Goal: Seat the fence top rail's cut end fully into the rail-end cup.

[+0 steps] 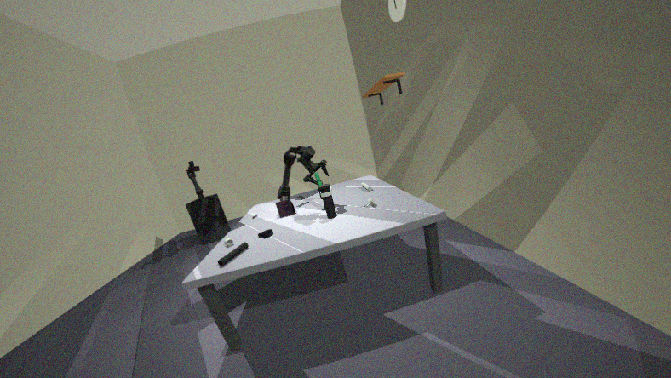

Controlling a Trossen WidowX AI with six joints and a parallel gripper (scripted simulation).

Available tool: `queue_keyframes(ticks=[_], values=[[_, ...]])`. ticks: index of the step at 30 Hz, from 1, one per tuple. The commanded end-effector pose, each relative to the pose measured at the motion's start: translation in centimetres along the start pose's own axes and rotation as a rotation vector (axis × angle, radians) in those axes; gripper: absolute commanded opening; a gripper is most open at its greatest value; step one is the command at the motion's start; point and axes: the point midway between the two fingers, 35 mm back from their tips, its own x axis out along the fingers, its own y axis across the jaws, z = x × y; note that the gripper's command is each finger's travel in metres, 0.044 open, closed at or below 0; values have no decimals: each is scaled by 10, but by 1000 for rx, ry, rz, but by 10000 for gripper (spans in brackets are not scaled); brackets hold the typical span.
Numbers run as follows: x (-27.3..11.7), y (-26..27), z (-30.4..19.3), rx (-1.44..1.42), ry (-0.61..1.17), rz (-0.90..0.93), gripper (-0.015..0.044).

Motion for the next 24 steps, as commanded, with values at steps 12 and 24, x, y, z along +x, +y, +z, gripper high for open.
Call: queue_keyframes(ticks=[12,24], values=[[28,13,-4,-47,3,2,440],[43,12,-5,-47,3,1,440]])
